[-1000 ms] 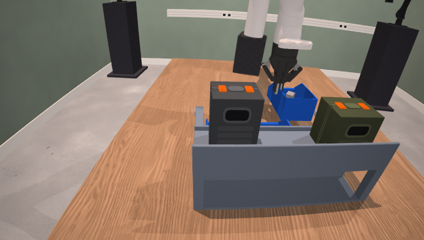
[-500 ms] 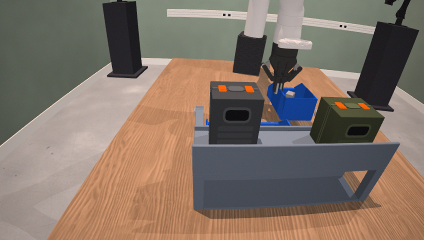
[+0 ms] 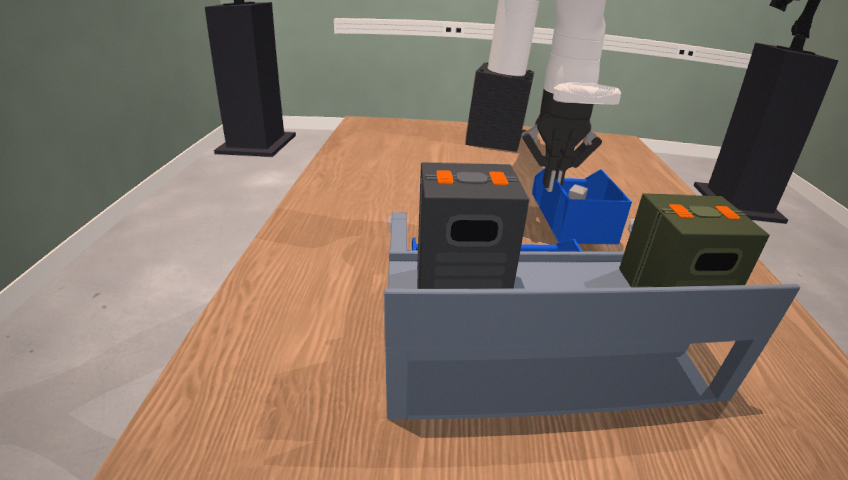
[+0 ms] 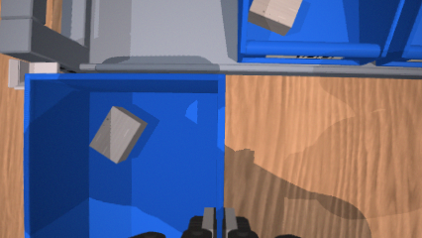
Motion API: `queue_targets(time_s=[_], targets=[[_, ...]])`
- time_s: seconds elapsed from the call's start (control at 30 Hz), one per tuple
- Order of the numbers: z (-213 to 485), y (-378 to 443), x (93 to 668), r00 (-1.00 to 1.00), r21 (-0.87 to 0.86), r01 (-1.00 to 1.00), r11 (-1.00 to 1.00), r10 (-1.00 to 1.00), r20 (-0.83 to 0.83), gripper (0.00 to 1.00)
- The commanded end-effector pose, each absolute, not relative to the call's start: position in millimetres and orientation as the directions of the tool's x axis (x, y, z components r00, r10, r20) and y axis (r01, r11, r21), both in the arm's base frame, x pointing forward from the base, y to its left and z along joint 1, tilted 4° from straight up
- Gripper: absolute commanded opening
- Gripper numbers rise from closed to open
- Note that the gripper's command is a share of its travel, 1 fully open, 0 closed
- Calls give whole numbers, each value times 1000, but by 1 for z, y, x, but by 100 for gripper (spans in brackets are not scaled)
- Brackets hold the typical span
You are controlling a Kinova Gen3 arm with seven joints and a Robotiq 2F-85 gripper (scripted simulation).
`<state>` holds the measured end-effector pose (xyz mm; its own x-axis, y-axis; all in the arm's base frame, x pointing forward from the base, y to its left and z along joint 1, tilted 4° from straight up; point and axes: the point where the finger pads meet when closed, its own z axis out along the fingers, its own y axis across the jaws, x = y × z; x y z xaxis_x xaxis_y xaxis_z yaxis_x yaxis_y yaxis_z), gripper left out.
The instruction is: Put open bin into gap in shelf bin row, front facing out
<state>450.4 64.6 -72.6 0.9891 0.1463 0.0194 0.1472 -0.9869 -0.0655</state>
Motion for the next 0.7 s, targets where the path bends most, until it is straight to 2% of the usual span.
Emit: queue_targets(time_s=[0.0, 0.67], targets=[[-71, 65, 452, 989, -66, 148, -987, 146, 23, 10], [-80, 65, 446, 989, -66, 148, -987, 146, 23, 10]])
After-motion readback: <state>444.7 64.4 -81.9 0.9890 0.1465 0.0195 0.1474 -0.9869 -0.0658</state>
